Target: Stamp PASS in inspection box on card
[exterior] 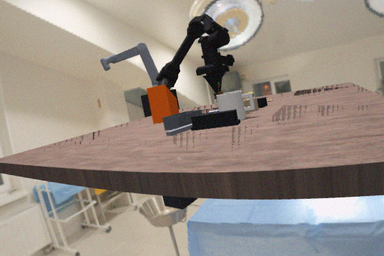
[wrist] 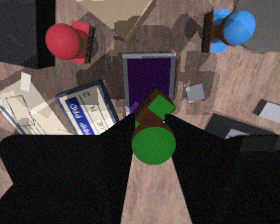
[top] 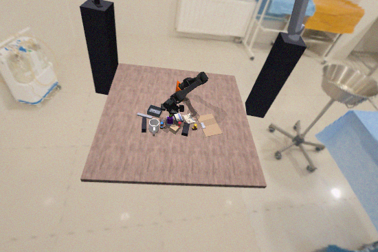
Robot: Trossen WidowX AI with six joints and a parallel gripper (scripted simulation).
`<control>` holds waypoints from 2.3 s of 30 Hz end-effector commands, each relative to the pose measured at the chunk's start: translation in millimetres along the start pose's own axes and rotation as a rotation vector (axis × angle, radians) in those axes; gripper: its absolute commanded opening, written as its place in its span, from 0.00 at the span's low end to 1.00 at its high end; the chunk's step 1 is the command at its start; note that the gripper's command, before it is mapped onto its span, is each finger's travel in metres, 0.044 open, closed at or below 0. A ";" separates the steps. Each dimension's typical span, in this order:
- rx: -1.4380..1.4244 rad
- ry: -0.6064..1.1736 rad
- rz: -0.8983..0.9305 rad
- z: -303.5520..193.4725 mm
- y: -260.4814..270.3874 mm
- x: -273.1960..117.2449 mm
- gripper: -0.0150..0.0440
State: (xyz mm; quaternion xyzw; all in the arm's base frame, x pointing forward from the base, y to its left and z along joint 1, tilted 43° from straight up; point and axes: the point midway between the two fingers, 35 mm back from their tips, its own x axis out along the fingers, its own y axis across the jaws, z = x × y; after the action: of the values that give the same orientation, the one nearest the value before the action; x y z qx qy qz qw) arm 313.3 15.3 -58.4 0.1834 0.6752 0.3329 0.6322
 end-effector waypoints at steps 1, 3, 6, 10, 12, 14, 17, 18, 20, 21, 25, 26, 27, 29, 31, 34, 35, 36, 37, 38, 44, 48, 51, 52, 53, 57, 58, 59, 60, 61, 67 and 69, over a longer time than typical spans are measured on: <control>-0.064 0.002 -0.007 2.0 15.3 -2.2 0.25; -0.109 0.002 -0.009 2.7 26.4 -2.9 0.25; -0.177 0.002 -0.011 2.9 43.1 -3.5 0.25; -0.267 0.003 -0.013 1.8 65.2 -4.0 0.25; -0.312 0.003 -0.013 0.7 76.1 -4.0 0.25; -0.358 0.004 -0.013 -0.9 86.9 -4.0 0.25; -0.426 0.004 -0.011 -4.0 102.9 -3.7 0.25; -0.449 0.004 -0.011 -5.2 108.2 -3.6 0.25; -0.494 0.004 -0.009 -8.0 118.6 -3.3 0.25; -0.517 0.004 -0.008 -9.5 123.7 -3.1 0.25; -0.608 0.004 -0.003 -16.4 143.8 -2.2 0.25; -0.631 0.004 -0.001 -18.4 148.6 -1.9 0.25; -0.654 0.004 0.000 -20.4 153.5 -1.7 0.25; -0.700 0.004 0.004 -24.8 163.0 -1.1 0.25; -0.746 0.003 0.008 -29.5 172.2 -0.5 0.25; -0.780 0.003 0.011 -33.1 178.9 0.0 0.25; -0.780 0.003 0.011 -33.1 178.9 0.0 0.25; -0.780 0.003 0.011 -33.1 178.9 0.1 0.25; -0.780 0.003 0.011 -33.1 178.8 0.4 0.25; -0.780 0.003 0.011 -33.0 178.8 0.9 0.25; -0.781 0.004 0.011 -32.6 178.6 4.9 0.25; -0.781 0.004 0.010 -32.4 178.5 7.6 0.25; -0.781 0.004 0.010 -32.2 178.4 9.6 0.25; -0.782 0.004 0.010 -32.2 178.4 10.3 0.25; -0.782 0.004 0.010 -32.1 178.4 10.9 0.25; -0.782 0.005 0.009 -32.0 178.3 13.6 0.25; -0.782 0.005 0.009 -31.9 178.3 14.3 0.25; -0.782 0.005 0.009 -31.9 178.3 14.9 0.25; -0.783 0.005 0.009 -31.8 178.3 15.6 0.25; -0.783 0.005 0.009 -31.8 178.2 16.3 0.25; -0.783 0.005 0.008 -31.6 178.2 20.3 0.25; -0.784 0.005 0.008 -31.6 178.2 21.6 0.25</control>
State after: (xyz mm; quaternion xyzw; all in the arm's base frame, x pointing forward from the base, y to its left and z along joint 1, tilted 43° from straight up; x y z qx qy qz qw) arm 249.7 148.0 48.0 -0.0733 0.4971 0.5684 0.6514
